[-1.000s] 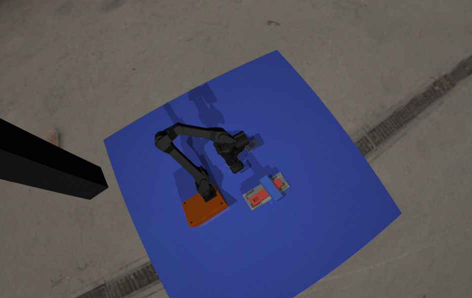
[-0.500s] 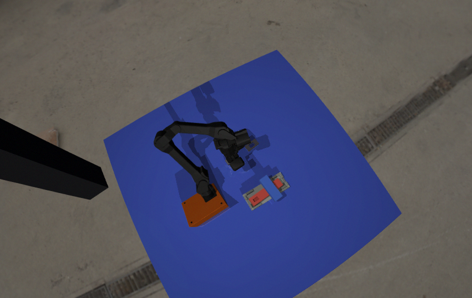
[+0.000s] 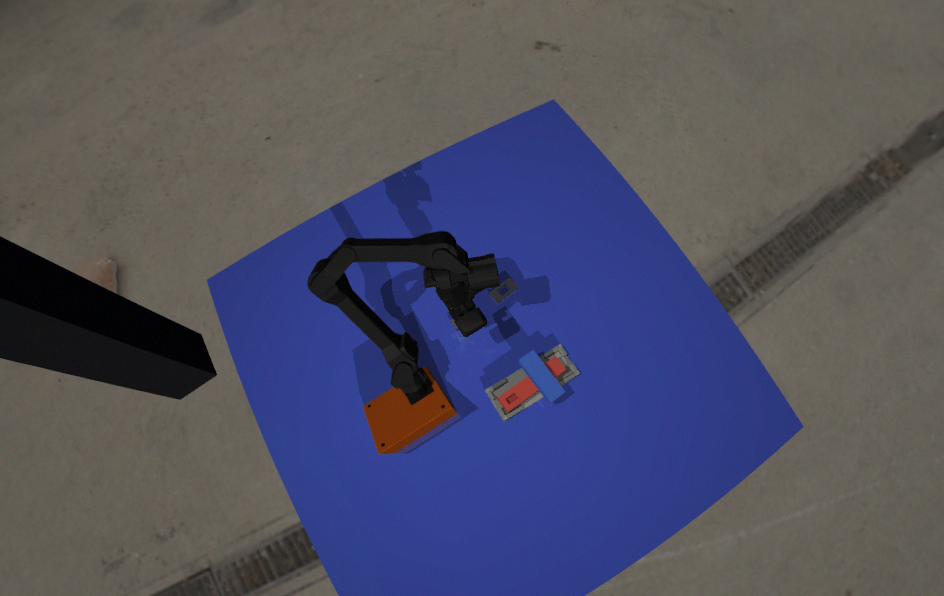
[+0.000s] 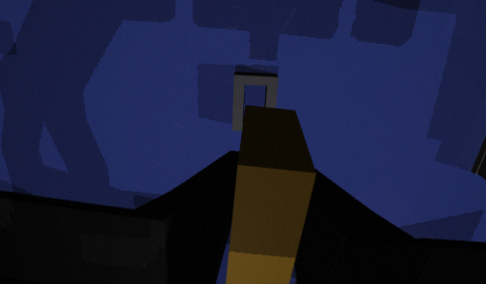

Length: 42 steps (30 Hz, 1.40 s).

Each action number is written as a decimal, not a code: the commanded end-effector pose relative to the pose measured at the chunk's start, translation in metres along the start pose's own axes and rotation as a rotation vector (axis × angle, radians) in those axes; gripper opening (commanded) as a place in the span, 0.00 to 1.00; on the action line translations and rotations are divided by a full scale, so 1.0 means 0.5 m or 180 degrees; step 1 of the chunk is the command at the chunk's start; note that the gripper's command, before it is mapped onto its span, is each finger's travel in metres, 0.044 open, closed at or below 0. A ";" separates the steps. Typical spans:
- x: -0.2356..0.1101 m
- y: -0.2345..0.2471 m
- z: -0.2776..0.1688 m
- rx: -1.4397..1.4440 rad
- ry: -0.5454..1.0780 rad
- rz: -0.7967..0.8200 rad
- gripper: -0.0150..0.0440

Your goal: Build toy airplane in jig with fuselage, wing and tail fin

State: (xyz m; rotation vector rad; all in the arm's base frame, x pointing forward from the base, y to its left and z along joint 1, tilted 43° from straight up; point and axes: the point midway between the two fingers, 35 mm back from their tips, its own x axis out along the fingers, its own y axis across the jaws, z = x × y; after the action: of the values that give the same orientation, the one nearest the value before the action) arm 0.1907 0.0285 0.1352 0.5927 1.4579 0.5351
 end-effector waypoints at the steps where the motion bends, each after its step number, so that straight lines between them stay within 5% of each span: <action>1: -0.028 -0.001 0.000 0.0027 0.0002 -0.0015 0.25; 9: -0.069 0.003 -0.008 0.0076 0.0000 -0.0006 0.25; 42: -0.056 -0.178 0.046 0.0213 -0.0062 0.0012 0.25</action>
State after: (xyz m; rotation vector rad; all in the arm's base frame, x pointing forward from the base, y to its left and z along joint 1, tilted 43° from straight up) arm 0.2085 -0.0493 0.1061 0.6597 1.4577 0.4833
